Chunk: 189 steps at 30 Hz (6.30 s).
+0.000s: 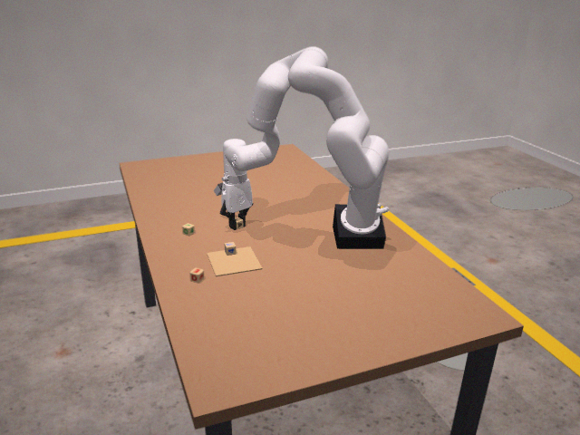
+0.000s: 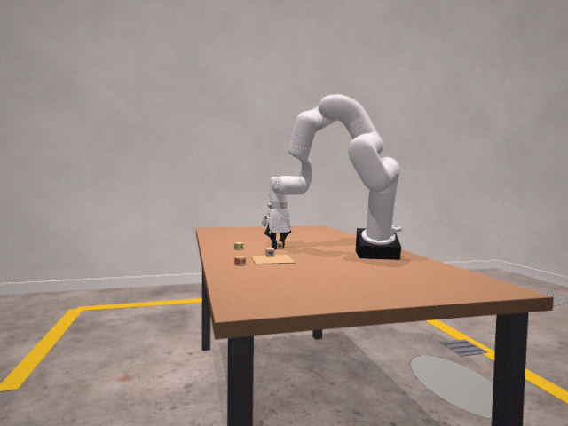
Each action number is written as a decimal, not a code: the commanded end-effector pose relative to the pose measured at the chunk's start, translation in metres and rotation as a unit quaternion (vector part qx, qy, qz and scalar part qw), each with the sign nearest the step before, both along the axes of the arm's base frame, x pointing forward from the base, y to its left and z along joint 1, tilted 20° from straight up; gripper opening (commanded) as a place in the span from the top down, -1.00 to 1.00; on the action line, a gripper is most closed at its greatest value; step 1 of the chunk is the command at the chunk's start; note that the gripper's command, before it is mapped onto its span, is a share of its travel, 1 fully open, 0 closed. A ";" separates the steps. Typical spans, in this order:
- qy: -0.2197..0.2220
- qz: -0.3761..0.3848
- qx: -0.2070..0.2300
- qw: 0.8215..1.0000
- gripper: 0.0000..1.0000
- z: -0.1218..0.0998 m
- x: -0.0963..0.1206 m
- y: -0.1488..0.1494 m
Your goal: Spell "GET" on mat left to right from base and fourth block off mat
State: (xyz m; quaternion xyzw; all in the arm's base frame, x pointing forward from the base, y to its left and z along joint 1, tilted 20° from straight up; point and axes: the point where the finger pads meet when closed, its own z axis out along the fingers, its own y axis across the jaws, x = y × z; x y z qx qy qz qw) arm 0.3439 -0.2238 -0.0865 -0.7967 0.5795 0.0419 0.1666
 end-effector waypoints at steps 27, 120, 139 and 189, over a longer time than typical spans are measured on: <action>-0.001 -0.001 -0.002 1.000 0.47 0.001 0.001 -0.002; -0.177 0.507 -0.063 0.841 0.47 0.138 0.046 0.071; -0.232 0.669 -0.086 0.700 0.47 0.154 0.058 0.113; -0.305 0.914 -0.124 0.239 0.47 0.191 0.068 0.210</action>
